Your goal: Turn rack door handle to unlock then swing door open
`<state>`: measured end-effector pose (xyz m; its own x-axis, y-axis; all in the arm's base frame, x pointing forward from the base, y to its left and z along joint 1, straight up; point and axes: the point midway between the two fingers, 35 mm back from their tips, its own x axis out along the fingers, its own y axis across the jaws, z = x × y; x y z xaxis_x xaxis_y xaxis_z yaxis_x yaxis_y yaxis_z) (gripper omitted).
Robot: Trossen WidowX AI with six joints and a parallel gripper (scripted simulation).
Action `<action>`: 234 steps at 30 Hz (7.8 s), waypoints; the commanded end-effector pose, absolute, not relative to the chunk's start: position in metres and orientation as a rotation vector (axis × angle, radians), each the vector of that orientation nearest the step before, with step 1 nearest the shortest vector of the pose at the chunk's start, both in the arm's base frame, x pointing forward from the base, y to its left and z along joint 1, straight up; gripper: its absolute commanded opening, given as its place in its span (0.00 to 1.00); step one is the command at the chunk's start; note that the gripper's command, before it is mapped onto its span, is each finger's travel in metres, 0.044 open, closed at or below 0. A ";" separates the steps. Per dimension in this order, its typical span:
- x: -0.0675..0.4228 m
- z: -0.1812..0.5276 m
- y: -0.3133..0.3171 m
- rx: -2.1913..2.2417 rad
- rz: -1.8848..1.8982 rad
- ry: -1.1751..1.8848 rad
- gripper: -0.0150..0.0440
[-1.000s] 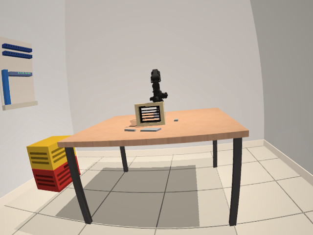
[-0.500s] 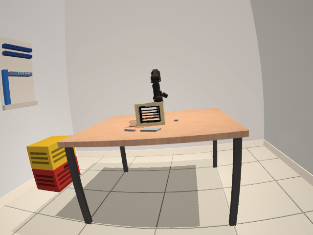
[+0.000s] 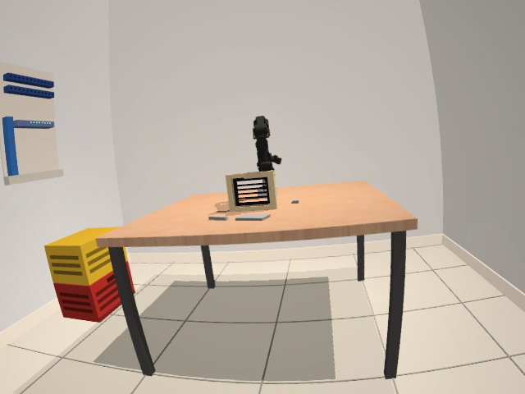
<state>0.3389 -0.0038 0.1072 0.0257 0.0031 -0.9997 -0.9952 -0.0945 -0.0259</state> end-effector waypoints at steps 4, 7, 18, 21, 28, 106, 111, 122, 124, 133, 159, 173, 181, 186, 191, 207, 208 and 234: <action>0.340 0.107 -0.005 -1.085 1.053 1.266 0.73; 0.340 0.107 -0.005 -0.972 0.943 1.323 0.73; 0.340 0.107 -0.005 -0.549 0.533 1.473 0.73; 0.340 0.107 -0.005 -0.432 0.419 1.498 0.73; 0.340 0.107 -0.005 -0.157 0.153 1.535 0.73; 0.340 0.107 -0.005 1.506 -1.460 0.983 0.42; 0.340 0.107 -0.005 1.506 -1.460 0.983 0.36; 0.340 0.107 -0.005 1.503 -1.458 0.986 0.27; 0.339 0.107 -0.005 1.483 -1.438 1.002 0.27; 0.331 0.106 -0.007 1.346 -1.306 1.106 0.27; 0.287 0.105 -0.023 0.975 -0.952 1.323 0.27; 0.260 0.104 -0.041 0.807 -0.792 1.395 0.27; 0.248 0.103 -0.053 0.719 -0.708 1.427 0.27; 0.241 0.103 -0.061 0.665 -0.658 1.444 0.27; 0.235 0.103 -0.070 0.612 -0.607 1.460 0.27; 0.219 0.103 -0.097 0.446 -0.450 1.501 0.27; 0.218 0.103 -0.099 0.436 -0.440 1.503 0.27; 0.206 0.103 -0.149 0.170 -0.187 1.543 0.27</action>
